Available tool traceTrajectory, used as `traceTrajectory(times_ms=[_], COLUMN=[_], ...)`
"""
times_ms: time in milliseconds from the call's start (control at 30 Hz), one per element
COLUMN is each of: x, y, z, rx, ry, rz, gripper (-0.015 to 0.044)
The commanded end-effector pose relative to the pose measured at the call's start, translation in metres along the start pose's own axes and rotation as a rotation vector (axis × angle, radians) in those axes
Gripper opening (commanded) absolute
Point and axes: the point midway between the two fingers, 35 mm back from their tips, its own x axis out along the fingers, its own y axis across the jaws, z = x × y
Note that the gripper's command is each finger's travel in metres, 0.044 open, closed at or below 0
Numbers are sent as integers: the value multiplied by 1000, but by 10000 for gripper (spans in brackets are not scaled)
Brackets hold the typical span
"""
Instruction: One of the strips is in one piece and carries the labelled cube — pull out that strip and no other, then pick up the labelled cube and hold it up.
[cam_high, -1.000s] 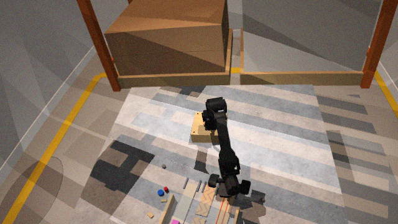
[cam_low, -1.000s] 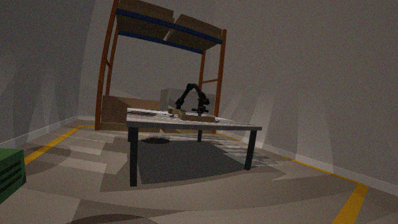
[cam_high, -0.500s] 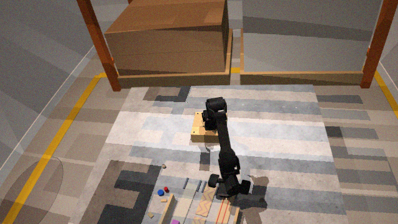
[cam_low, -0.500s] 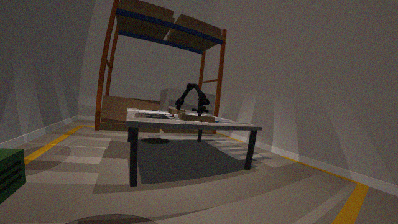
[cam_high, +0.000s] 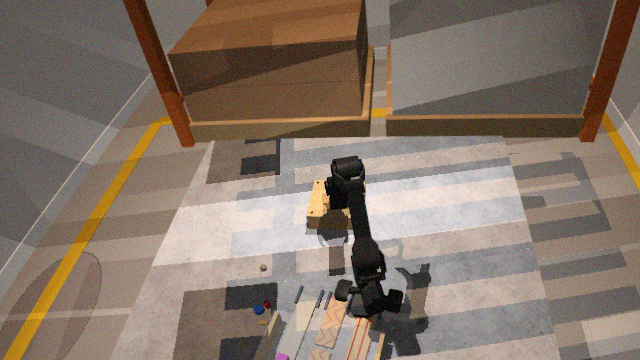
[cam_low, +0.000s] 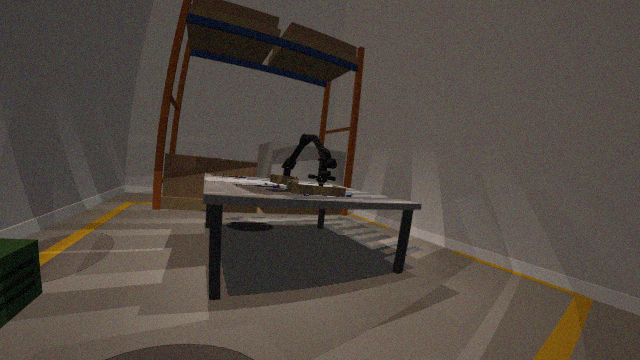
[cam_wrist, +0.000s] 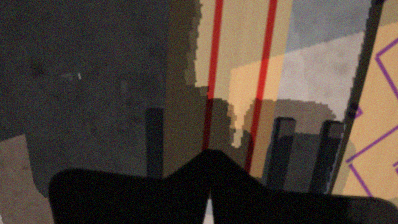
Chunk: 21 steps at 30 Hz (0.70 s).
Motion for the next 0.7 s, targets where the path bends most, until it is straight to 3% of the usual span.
traceTrajectory(times_ms=[0, 667], x=[4, 5], y=[0, 0], z=[1, -18], rx=[3, 3], ry=[-1, 1], rz=[-4, -4], gripper=[0, 0])
